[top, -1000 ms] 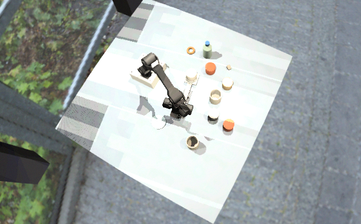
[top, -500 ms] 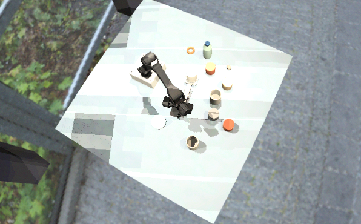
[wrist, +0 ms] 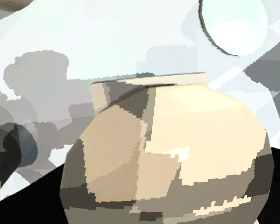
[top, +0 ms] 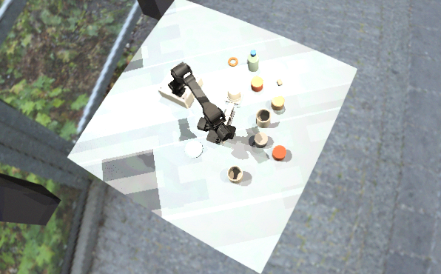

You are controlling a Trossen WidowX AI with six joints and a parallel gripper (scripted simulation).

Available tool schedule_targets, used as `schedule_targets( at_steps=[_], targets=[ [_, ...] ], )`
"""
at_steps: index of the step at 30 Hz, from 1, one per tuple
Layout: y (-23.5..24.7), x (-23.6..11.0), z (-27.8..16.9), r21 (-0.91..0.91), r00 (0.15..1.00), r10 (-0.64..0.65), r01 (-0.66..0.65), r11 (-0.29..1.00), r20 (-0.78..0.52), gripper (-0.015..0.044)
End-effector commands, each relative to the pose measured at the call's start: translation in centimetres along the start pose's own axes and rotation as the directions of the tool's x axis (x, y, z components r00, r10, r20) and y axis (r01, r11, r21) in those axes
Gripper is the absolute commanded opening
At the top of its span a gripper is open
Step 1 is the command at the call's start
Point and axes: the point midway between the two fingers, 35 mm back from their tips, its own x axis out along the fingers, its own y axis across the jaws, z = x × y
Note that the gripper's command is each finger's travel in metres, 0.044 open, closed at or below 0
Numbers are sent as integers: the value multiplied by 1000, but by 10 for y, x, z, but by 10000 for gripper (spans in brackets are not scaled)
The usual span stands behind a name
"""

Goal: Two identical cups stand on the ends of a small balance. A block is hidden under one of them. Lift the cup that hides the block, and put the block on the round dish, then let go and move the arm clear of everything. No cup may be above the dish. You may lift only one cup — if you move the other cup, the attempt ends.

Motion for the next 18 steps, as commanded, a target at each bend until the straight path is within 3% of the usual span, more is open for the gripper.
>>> schedule_targets(
  at_steps=[1, 18],
  targets=[
    [0, -8, 0, -7, 1000, 4, -4, 1000, 6, 0],
    [-3, -30, -2, -7, 1000, 4, -3, 1000, 6, 0]
  ],
)
